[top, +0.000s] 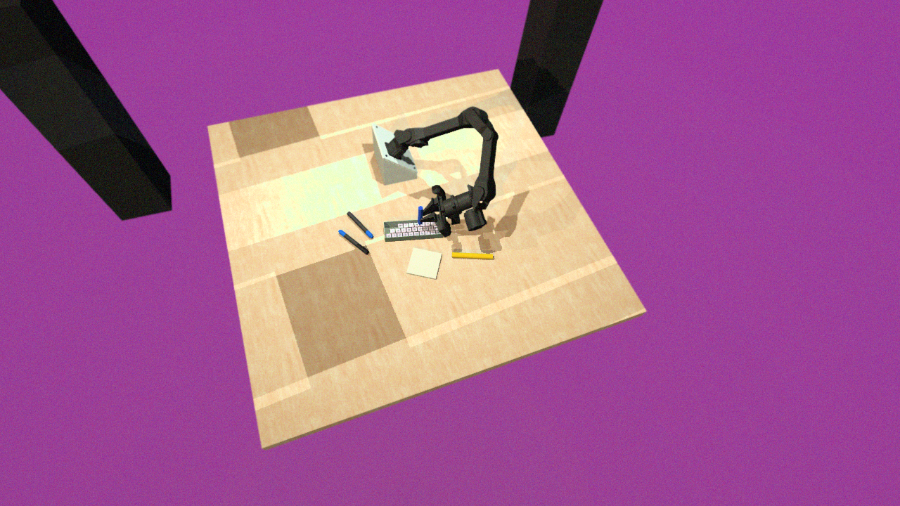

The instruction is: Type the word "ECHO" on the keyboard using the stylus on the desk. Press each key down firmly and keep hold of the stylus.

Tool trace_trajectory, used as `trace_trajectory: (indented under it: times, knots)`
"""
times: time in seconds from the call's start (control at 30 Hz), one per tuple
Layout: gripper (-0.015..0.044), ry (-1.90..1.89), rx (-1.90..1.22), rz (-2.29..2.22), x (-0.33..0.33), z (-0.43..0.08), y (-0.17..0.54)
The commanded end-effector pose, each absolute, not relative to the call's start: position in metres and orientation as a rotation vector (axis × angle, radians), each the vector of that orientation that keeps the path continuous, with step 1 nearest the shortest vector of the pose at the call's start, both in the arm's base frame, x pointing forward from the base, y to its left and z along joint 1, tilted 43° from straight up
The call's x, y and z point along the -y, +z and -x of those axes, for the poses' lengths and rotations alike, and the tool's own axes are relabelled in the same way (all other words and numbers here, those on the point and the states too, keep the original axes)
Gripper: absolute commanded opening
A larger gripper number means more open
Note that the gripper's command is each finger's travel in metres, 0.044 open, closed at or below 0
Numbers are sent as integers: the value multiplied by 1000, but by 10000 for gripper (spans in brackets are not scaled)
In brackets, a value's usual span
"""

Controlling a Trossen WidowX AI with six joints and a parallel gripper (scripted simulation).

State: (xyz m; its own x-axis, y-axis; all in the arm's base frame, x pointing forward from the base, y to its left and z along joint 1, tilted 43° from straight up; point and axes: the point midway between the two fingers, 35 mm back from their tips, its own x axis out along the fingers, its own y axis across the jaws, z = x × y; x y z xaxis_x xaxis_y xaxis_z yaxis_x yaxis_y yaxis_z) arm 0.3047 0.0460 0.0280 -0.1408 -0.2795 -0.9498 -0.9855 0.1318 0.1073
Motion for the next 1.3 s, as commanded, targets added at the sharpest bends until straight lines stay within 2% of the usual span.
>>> trace_trajectory:
  times: [0.0, 1.27]
  knots:
    - [81, 1059, -1571, 1262, -47, -305, 28]
    - [81, 1060, -1571, 1261, -57, -305, 17]
